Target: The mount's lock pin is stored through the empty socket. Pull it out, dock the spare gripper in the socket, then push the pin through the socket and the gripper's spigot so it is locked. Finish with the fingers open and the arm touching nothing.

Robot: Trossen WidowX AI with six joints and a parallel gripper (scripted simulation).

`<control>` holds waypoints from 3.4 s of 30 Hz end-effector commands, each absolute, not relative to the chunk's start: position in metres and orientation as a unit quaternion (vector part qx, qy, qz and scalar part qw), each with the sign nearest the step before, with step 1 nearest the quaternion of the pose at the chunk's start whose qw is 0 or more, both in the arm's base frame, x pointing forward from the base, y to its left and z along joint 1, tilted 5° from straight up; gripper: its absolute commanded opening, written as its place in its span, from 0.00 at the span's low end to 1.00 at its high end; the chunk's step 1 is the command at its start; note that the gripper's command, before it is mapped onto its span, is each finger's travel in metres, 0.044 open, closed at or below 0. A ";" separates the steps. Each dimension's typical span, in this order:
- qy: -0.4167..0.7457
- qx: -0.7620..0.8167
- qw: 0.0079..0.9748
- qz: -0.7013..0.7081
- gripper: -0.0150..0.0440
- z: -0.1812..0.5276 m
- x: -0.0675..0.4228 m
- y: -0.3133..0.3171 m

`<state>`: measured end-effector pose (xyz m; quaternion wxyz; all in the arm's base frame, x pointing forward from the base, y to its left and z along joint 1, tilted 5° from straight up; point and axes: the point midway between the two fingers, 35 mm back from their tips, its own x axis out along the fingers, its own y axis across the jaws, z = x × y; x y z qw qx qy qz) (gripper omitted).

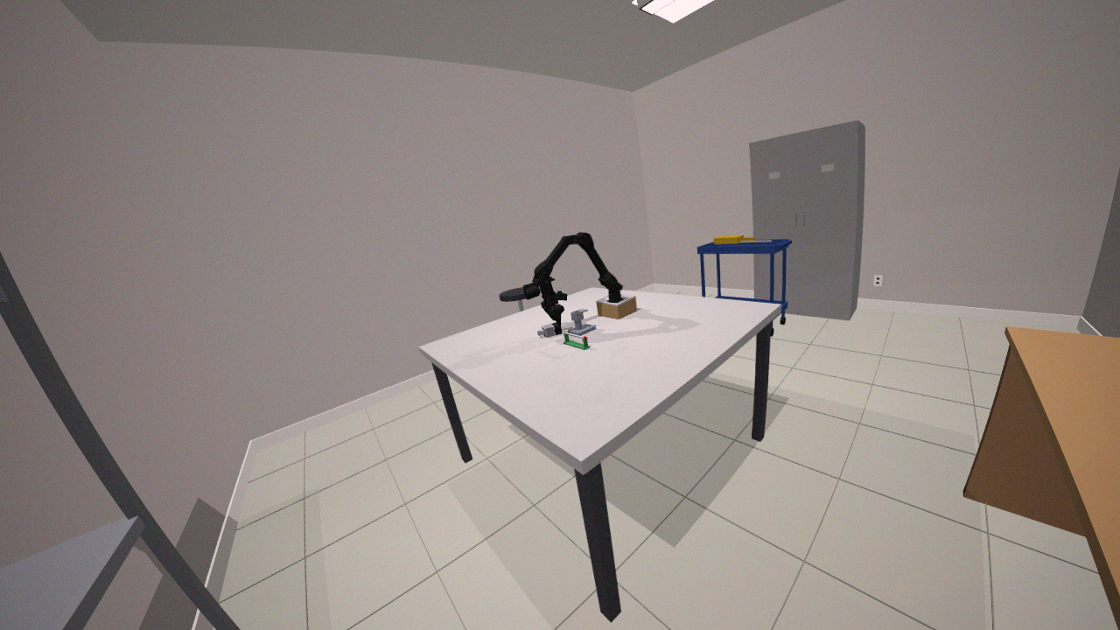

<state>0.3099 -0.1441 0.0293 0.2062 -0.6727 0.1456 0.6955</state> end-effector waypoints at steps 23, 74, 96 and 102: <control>0.145 -0.670 0.207 0.698 1.00 0.055 0.307 -0.145; 0.480 0.038 0.866 -0.135 1.00 0.109 0.327 -0.158; 0.442 0.145 0.863 -0.198 1.00 0.112 0.328 -0.158; 0.443 0.145 0.862 -0.198 1.00 0.098 0.330 -0.159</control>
